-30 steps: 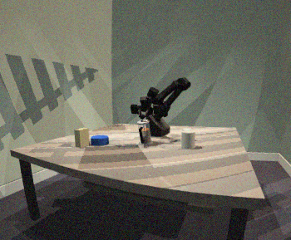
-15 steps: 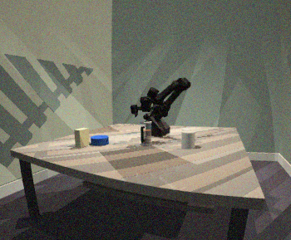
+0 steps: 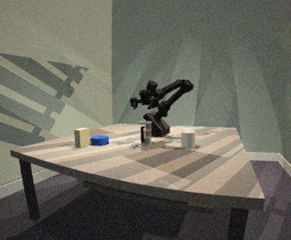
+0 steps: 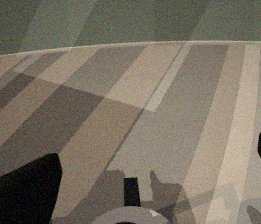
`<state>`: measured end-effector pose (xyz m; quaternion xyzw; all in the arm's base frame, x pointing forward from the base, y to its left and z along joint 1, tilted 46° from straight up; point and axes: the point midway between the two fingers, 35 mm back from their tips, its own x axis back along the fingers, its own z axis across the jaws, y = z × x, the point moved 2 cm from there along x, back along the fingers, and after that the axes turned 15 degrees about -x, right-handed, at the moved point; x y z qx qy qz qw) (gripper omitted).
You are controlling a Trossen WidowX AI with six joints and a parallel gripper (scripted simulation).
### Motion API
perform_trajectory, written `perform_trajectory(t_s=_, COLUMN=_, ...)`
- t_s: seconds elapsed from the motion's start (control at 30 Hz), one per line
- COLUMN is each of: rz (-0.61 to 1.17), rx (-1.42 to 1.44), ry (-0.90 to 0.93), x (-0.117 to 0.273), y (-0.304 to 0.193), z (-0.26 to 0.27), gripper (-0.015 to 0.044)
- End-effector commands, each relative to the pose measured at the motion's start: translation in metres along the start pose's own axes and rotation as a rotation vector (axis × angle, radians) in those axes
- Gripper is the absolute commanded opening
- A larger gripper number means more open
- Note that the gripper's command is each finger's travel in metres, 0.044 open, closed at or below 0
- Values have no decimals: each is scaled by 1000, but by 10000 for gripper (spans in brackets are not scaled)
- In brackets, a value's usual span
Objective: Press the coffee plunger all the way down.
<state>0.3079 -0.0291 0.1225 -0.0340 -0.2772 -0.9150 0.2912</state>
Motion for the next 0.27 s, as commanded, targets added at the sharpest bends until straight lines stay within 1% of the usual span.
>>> perform_trajectory(t_s=0.0, rz=33, rx=16, ry=34, x=32, y=12, z=22, gripper=440)
perform_trajectory(t_s=0.23, rz=35, rx=16, ry=37, x=33, y=13, z=23, gripper=440)
